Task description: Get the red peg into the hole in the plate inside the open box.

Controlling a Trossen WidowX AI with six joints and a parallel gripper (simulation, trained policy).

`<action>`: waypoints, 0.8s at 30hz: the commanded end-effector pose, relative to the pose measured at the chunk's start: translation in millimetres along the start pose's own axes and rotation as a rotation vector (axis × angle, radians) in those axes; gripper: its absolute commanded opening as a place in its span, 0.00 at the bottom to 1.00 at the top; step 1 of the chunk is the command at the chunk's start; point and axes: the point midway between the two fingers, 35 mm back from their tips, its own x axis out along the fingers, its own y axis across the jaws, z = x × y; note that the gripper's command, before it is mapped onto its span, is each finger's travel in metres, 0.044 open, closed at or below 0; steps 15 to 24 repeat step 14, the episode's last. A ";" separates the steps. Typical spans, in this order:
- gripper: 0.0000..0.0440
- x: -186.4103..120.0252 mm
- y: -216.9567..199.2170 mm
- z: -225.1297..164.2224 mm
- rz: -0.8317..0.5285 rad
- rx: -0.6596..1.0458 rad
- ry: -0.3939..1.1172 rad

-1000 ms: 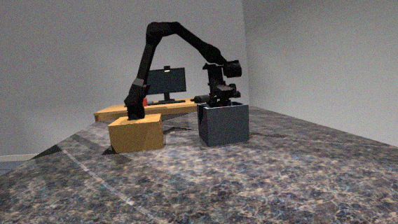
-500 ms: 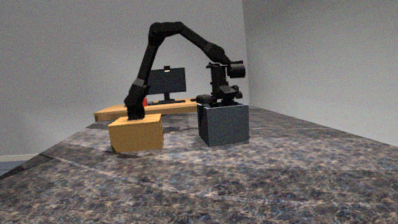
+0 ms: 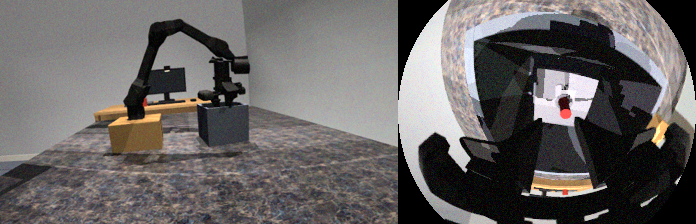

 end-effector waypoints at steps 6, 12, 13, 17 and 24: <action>0.47 -14.2 5.7 6.9 0.037 0.009 0.041; 0.50 -24.3 9.4 12.9 0.068 0.017 0.052; 0.51 -26.1 10.1 14.0 0.073 0.019 0.053; 0.51 -27.9 10.8 15.1 0.079 0.020 0.054; 0.51 -27.9 10.8 15.1 0.079 0.020 0.054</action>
